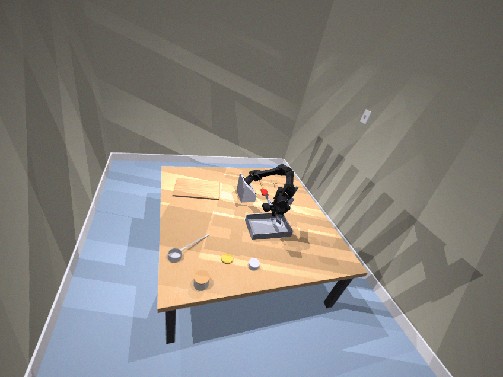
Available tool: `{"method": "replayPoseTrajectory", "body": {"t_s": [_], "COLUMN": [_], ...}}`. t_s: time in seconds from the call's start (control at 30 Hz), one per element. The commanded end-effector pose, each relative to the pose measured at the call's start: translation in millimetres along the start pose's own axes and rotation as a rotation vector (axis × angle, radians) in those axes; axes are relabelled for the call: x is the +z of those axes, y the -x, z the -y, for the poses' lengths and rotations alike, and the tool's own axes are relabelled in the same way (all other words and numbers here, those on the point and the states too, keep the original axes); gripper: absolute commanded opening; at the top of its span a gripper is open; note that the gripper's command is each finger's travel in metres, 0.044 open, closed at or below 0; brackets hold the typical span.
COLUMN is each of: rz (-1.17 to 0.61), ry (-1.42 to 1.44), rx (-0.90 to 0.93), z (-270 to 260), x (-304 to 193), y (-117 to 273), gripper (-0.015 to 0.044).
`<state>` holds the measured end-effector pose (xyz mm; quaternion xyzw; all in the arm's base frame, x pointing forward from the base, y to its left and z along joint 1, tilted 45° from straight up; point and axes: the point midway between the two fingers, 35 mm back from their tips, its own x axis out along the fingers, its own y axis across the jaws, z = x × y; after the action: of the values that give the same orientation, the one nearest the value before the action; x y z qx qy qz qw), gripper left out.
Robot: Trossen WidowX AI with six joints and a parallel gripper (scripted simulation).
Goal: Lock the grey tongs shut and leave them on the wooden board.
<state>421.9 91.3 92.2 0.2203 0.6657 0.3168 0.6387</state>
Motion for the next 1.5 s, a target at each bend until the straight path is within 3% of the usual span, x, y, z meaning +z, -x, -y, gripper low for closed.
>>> {"method": "replayPoseTrajectory", "body": {"t_s": [0.0,0.4,0.93,1.47], "rz": [-0.010,-0.006,-0.006,-0.023], "ry": [0.014,0.035,0.254,0.547], "rx": [-0.005,-0.020,-0.065,-0.066], "z": [-3.8,27.5,159.9,279.7], "x": [-1.8,-1.5,-24.1,-83.2], "y": [3.4,4.7,21.5,25.7], "gripper": [-0.0150,-0.0150,-0.0150,-0.0150]}}
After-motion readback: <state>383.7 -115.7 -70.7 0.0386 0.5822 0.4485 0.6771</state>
